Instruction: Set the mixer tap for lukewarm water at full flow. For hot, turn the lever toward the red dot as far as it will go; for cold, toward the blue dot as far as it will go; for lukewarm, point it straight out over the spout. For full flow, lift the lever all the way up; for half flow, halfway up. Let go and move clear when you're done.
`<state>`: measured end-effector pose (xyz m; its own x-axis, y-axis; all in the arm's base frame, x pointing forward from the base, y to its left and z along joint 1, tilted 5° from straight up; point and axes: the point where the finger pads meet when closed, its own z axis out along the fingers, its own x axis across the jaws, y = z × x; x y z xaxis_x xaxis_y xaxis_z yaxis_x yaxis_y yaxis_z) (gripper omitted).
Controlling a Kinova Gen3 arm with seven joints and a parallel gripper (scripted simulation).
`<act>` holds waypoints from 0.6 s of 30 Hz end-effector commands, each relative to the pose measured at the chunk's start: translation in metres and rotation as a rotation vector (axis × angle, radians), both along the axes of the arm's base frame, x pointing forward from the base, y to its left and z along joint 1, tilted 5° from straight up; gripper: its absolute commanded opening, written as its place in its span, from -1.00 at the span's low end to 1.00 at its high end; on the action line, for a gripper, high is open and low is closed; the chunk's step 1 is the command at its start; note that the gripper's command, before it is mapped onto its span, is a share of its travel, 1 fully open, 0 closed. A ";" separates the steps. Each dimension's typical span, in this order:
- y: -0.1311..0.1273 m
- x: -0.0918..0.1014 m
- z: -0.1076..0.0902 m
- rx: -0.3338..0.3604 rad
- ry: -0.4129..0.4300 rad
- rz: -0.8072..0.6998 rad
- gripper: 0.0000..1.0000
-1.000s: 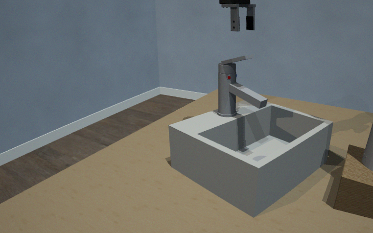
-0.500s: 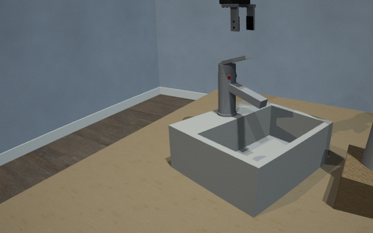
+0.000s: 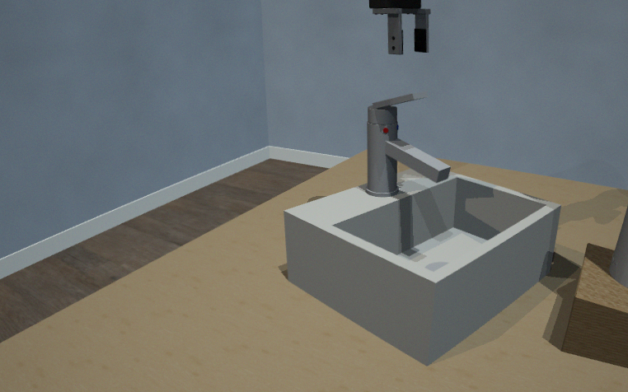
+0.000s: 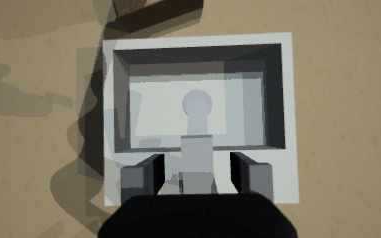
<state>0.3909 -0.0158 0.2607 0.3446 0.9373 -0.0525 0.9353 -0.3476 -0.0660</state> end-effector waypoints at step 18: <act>-0.001 -0.002 -0.022 0.000 0.000 0.000 1.00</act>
